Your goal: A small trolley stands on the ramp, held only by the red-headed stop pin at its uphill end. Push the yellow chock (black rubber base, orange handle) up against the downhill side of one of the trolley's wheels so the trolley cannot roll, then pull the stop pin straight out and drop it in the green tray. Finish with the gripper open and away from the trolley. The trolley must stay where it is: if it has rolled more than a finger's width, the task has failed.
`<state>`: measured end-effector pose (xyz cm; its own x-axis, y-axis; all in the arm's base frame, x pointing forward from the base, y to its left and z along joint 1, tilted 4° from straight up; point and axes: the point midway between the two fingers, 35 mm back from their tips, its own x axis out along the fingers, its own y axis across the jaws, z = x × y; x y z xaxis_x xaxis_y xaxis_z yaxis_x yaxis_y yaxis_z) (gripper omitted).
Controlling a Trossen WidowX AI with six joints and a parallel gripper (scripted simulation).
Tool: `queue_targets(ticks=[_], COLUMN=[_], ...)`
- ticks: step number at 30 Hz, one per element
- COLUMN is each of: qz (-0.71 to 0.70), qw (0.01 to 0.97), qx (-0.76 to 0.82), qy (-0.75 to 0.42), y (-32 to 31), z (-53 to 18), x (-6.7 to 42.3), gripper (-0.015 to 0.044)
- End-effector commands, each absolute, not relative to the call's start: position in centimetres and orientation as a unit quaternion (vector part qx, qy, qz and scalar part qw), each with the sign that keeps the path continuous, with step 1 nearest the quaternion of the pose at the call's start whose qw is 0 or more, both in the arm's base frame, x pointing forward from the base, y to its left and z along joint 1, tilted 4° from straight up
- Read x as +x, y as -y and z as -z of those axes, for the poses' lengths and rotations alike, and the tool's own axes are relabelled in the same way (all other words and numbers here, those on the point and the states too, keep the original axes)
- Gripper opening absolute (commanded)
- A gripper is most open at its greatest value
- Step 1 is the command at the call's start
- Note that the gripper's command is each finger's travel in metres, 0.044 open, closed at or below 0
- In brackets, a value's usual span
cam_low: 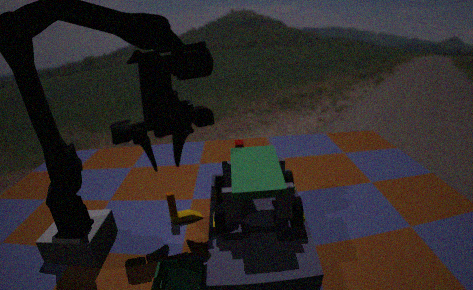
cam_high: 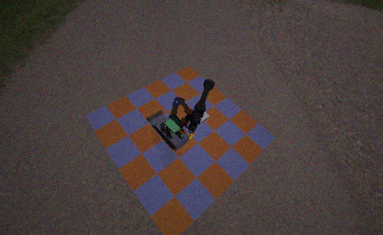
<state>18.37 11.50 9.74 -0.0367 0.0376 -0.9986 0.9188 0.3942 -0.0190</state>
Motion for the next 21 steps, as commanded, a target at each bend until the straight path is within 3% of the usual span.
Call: queue_targets(ticks=[1, 21], qz=[0.389, 0.389], qw=[0.567, 0.567], qx=[0.394, 0.394], qy=[-0.61, -0.61], y=[-11.6, -11.7], z=[-8.3, -4.9], x=[18.2, 18.0], gripper=[0.019, 0.019])
